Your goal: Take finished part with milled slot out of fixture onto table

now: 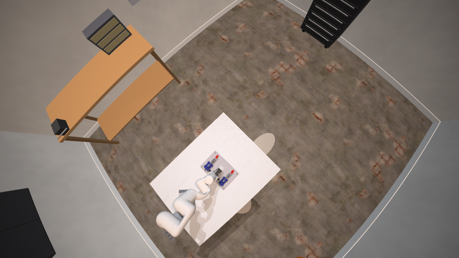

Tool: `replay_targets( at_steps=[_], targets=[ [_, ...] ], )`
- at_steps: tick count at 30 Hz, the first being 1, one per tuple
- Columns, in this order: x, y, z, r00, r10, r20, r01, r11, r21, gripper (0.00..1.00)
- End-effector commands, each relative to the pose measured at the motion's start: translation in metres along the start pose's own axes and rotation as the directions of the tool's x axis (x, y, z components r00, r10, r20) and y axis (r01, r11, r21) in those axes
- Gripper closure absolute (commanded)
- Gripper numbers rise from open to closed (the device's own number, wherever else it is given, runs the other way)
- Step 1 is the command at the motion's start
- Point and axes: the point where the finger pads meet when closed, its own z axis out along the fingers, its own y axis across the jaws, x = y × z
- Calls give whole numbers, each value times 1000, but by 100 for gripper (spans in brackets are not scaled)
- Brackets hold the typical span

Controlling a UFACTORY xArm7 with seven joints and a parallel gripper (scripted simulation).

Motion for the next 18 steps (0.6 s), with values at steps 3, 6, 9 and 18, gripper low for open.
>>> replay_targets(
  at_steps=[3, 6, 9, 18],
  targets=[
    [1, 0, -2, 1000, 0, -3, 0, 1000, 0, 100],
    [0, 0, -5, 1000, 0, -3, 0, 1000, 0, 100],
    [-1, 0, -10, 1000, 0, -3, 0, 1000, 0, 100],
    [-4, 0, -24, 1000, 0, -3, 0, 1000, 0, 100]
  ],
)
